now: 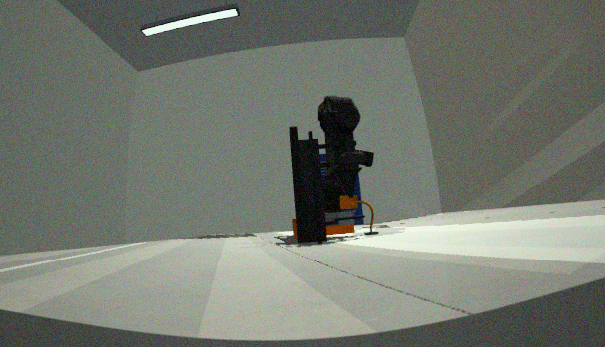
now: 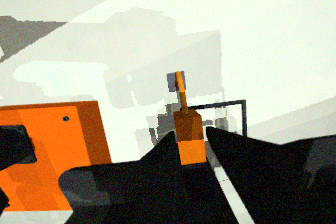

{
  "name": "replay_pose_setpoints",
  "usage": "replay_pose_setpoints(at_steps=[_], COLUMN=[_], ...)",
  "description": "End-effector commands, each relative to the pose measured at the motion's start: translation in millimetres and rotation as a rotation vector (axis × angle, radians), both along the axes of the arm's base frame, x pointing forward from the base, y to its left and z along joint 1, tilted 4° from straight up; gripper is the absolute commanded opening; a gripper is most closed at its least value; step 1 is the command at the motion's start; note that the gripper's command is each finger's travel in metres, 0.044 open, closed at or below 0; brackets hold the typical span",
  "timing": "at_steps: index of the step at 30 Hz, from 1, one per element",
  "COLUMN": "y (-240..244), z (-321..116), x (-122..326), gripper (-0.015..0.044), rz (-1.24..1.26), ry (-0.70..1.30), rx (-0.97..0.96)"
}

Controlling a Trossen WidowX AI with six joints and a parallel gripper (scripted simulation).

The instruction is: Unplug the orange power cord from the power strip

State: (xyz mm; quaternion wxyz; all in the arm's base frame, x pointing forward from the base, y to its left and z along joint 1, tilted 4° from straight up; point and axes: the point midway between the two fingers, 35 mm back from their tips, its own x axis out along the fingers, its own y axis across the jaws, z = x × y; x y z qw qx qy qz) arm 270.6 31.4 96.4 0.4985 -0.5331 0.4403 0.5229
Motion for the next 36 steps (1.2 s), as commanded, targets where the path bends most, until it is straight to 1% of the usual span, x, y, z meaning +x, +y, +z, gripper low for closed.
replay_pose_setpoints(at_steps=[1, 2, 10, 36], y=[0, 0, 0, 38], z=[0, 0, 0, 2], x=[0, 0, 0, -3], gripper=[0.0081, 0.0055, 0.0002, 0.0000], rz=[0.000, 0.000, 0.000, 0.003], ry=[-0.001, -0.001, -0.001, 0.001], rx=[0.000, 0.000, 0.000, 0.005])
